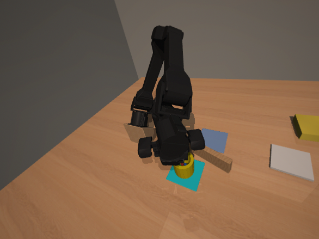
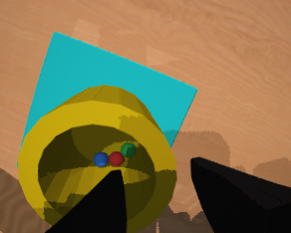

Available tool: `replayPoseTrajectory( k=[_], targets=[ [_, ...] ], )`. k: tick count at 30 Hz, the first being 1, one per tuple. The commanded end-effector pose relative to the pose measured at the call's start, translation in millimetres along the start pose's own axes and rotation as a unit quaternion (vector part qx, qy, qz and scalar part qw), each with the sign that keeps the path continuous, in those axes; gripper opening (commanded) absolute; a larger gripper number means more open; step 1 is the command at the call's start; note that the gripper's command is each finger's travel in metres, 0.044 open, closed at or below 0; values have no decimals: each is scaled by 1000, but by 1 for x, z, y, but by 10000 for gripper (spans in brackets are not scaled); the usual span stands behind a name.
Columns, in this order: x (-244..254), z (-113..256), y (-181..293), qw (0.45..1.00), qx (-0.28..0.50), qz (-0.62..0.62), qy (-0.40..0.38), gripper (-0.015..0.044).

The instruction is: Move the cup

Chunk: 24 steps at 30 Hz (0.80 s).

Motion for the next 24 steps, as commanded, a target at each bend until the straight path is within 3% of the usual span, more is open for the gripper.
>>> replayPoseTrajectory(
  k=[1,11,22,24],
  targets=[
    [1,9,1,1000,-4,4,-1,147],
    [-1,19,1,1000,-3,3,-1,147],
    [-1,19,0,1000,-1,-1,-1,435],
    [-1,24,0,1000,-1,0,-1,440]
  ],
)
Point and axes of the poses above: the point midway between the two fingers, 35 mm back from their tips, its own z axis back along the fingers, its own x axis across the jaws, y = z × x, the point moved 10 cm from there along z, back along the fingers, and after that the axes turned 15 degrees about -z, right-handed, at the moved point
